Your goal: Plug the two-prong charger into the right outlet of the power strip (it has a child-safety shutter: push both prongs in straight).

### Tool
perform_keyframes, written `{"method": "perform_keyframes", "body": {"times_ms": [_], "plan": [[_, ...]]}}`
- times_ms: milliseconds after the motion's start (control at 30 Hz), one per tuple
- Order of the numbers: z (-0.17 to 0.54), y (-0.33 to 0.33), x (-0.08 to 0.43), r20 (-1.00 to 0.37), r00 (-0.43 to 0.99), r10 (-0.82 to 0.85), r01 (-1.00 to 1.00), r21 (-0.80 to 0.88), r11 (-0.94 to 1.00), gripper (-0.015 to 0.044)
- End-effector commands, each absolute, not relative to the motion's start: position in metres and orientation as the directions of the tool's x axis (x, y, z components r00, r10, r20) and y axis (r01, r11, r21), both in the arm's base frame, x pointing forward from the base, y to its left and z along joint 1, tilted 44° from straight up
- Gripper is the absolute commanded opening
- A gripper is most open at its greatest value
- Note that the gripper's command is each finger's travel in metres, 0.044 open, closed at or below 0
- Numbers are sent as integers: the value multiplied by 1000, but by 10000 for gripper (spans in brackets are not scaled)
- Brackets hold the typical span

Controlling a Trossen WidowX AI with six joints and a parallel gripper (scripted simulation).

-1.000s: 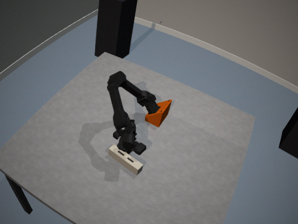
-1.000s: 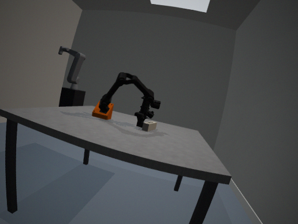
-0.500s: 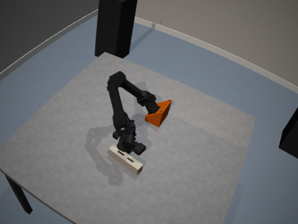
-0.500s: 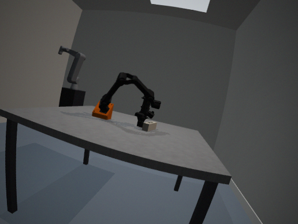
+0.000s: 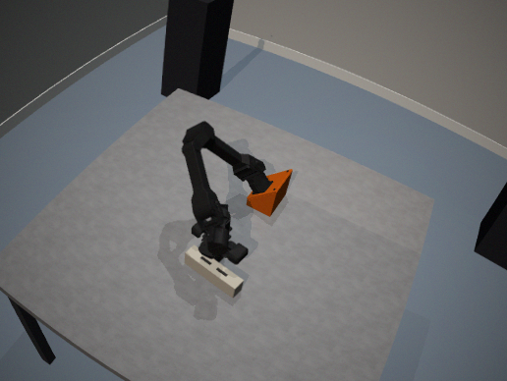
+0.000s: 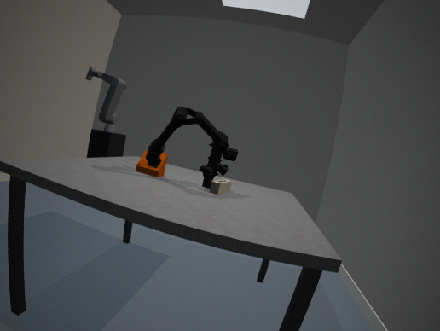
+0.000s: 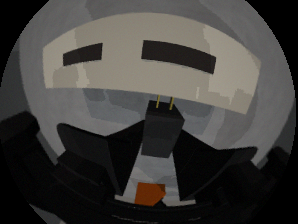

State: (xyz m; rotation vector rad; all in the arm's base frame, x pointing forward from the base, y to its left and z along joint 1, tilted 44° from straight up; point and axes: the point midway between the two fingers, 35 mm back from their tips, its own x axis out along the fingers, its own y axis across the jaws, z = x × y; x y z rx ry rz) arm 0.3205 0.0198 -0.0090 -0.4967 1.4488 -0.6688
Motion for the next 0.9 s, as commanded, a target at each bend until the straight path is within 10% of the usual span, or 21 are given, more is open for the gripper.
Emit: {"method": "perform_keyframes", "body": {"times_ms": [0,867], "plan": [[-8,20,321,-728,-1,-685,109,-681,724,0],[-7,19,330,-728,-1,-685,110,-681,724,0]]}}
